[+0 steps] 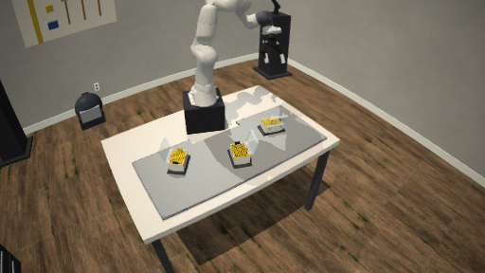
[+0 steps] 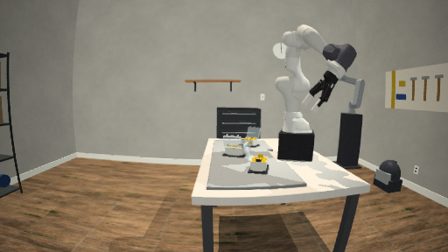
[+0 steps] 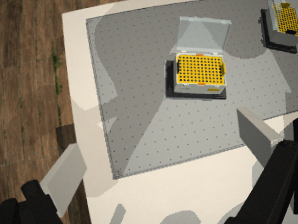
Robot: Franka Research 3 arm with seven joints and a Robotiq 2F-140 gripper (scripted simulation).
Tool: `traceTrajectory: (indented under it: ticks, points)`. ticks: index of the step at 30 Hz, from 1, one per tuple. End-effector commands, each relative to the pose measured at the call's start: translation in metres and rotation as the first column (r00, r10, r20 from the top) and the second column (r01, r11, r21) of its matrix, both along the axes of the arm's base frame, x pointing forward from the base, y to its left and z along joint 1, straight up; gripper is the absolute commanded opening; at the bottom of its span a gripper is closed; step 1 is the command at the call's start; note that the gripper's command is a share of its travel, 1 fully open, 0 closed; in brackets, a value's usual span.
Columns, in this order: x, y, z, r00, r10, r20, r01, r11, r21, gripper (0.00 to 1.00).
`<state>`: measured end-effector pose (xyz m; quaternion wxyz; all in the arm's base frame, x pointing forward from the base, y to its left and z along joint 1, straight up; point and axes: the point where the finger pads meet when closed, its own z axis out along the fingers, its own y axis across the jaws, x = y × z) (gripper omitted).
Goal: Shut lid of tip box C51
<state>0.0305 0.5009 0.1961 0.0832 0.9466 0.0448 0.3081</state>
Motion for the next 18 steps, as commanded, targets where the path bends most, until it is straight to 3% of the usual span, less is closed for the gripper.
traceTrajectory:
  ticks: [1, 3, 7, 10, 14, 18]
  points:
    - [0.009, -0.007, -0.01, 0.99, -0.111, 0.088, 0.104, 0.991, 0.082, 1.0]
    - [0.013, -0.012, -0.018, 0.981, -0.123, 0.153, 0.11, 0.99, 0.091, 1.0]
    - [0.018, -0.02, -0.031, 0.979, -0.125, 0.162, 0.111, 0.989, 0.092, 1.0]
    - [0.025, -0.027, -0.042, 0.956, -0.14, 0.258, 0.116, 0.987, 0.108, 1.0]
    - [0.029, -0.033, -0.05, 0.954, -0.142, 0.266, 0.116, 0.987, 0.109, 1.0]
    - [0.04, -0.043, -0.063, 0.918, -0.154, 0.365, 0.115, 0.985, 0.127, 1.0]
